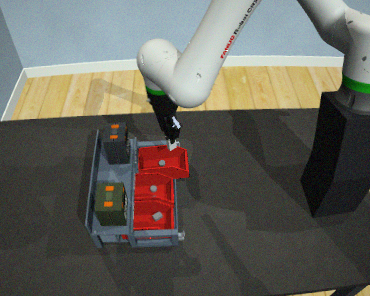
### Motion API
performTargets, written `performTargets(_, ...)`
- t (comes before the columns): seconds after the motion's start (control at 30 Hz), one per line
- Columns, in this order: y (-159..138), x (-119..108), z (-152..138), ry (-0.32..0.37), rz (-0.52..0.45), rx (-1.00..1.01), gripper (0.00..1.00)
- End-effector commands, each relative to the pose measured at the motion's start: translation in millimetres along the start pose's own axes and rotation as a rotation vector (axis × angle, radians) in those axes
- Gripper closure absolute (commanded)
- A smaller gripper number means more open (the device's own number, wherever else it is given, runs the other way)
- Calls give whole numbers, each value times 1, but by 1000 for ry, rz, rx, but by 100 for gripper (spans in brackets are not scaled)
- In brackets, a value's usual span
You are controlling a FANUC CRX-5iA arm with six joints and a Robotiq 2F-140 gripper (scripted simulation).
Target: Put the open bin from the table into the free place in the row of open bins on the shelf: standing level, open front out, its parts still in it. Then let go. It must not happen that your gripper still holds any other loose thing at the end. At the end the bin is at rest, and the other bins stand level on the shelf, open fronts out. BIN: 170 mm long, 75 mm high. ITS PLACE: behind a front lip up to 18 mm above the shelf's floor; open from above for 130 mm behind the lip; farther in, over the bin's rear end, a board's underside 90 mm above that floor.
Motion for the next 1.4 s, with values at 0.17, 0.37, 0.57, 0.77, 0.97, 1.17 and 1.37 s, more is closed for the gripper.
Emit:
performTargets(0.17, -28, 8, -12, -19, 27, -373, 100)
performTargets(0.37, -45, 13, -27, -30, 39, -624, 100)
performTargets(0.57, -61, 17, -45, -38, 55, -878, 100)
performTargets(0.77, -67, 18, -52, -41, 62, -966, 100)
performTargets(0.97, -67, 18, -52, -41, 62, -967, 100)
performTargets(1.17, -67, 18, -52, -41, 62, -967, 100)
performTargets(1.37, -67, 18, -52, -41, 62, -967, 100)
Point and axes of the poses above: the point where the finger pads meet when closed, its own x axis out along the fingers, its own z axis across the jaws, y = z × x, the point moved 1 cm from there along -x, back along the fingers, and after that the axes turned 12 degrees about -x, right-handed, at the moved point
